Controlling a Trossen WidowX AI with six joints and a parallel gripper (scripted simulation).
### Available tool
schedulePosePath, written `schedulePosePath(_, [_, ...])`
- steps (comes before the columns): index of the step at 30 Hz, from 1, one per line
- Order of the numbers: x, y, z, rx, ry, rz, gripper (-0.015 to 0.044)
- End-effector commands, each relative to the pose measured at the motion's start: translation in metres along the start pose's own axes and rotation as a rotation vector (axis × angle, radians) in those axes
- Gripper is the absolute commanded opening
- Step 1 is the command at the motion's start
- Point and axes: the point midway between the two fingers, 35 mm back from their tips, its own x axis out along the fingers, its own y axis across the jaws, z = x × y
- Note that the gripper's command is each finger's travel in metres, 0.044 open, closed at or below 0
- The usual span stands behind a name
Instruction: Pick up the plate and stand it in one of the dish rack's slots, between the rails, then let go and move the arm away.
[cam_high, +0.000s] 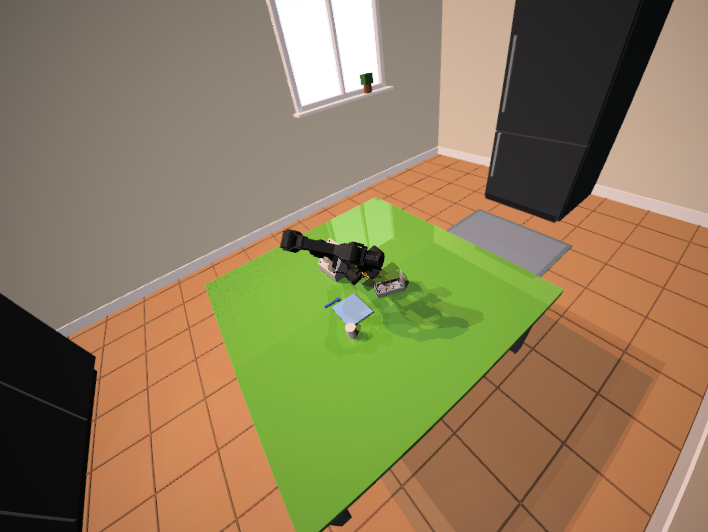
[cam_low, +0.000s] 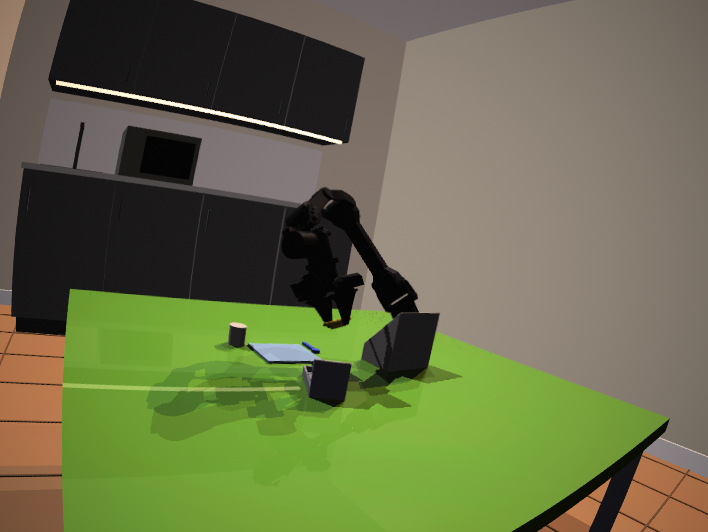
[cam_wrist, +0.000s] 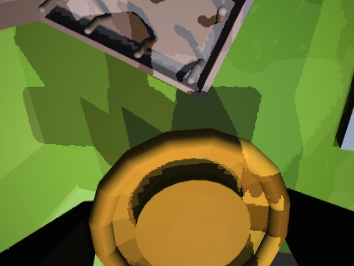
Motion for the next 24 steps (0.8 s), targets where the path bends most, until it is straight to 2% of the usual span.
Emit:
schedulePosePath(1, [0.008,-0.001,-0.001,-0.071,0.017,0.069,0.0000])
schedulePosePath(12, [0.028,-0.002,0.002,-0.269,0.009,0.264,0.0000])
schedulePosePath(24, [0.044,-0.005,0.007,-0.482,-0.096,0.462,0.0000])
